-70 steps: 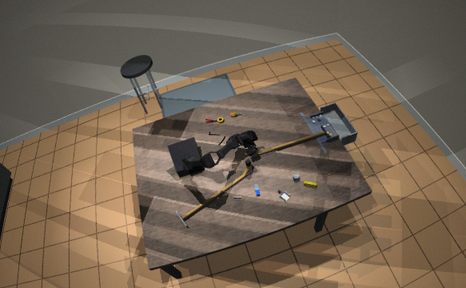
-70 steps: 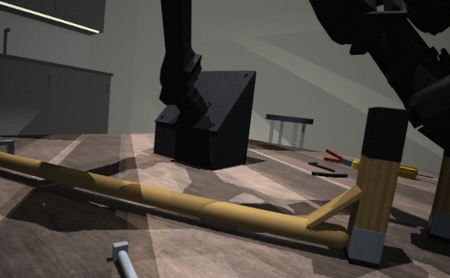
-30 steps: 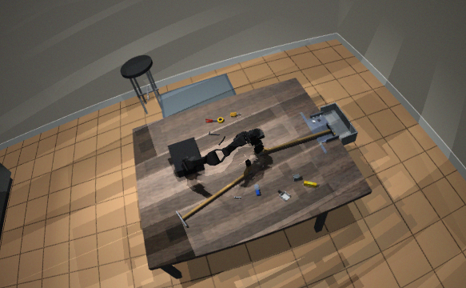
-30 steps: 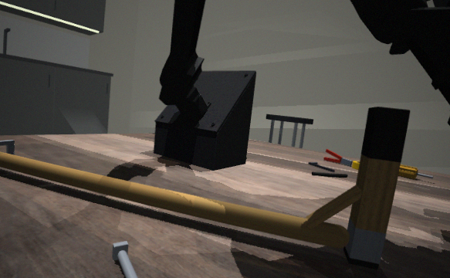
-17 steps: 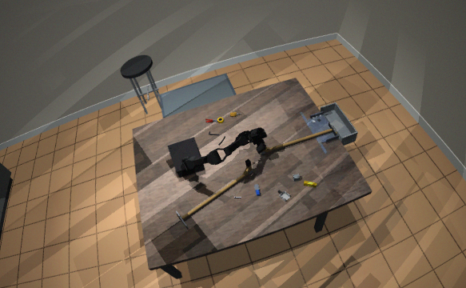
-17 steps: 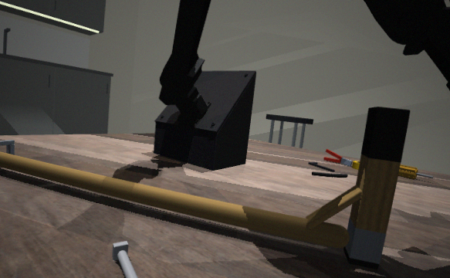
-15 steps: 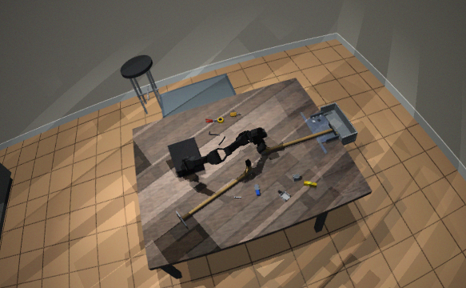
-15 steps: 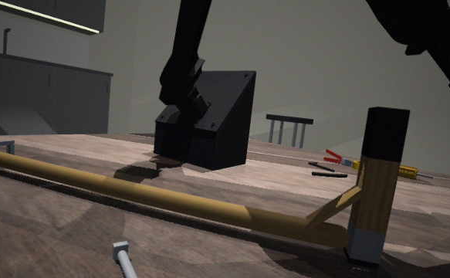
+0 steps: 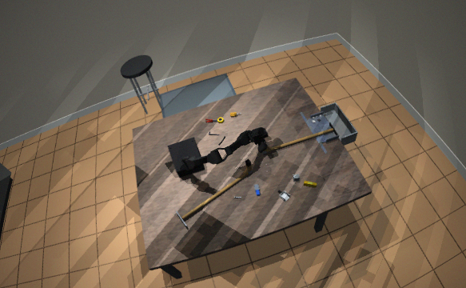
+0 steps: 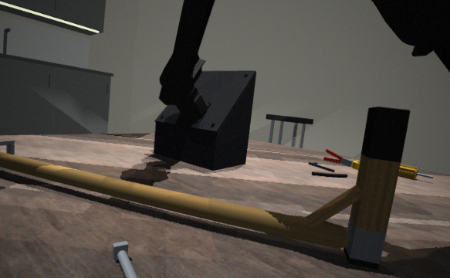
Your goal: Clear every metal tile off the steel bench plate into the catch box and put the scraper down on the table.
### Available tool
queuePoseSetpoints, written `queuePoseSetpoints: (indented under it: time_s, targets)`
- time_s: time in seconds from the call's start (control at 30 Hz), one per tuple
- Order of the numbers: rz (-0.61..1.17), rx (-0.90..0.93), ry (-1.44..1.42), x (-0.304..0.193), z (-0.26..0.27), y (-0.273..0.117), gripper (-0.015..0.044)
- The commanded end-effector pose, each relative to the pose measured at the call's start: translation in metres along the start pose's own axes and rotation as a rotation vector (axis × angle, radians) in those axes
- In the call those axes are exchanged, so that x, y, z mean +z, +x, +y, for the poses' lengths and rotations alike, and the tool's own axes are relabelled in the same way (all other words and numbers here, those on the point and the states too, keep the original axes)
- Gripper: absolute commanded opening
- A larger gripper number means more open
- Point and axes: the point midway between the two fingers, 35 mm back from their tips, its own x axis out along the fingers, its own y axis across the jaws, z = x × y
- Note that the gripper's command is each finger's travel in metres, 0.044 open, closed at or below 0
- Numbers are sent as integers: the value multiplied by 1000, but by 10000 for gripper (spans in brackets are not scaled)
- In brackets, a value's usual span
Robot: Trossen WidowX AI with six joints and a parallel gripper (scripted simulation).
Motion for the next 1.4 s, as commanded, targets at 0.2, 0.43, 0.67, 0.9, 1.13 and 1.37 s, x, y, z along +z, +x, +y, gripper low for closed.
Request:
queuePoseSetpoints:
  time_s: [0.2, 0.43, 0.67, 0.9, 1.13, 1.37]
  targets:
    - [-7, 1, 1, 2, 0, -1, 0]
    - [-7, 1, 0, -2, 0, -6, 0]
    - [-8, 2, 0, -7, 0, -11, 0]
    - [-8, 2, 0, -12, 0, -16, 0]
    - [-8, 3, 0, -16, 0, -21, 0]
    - [-9, 3, -1, -22, -1, -26, 0]
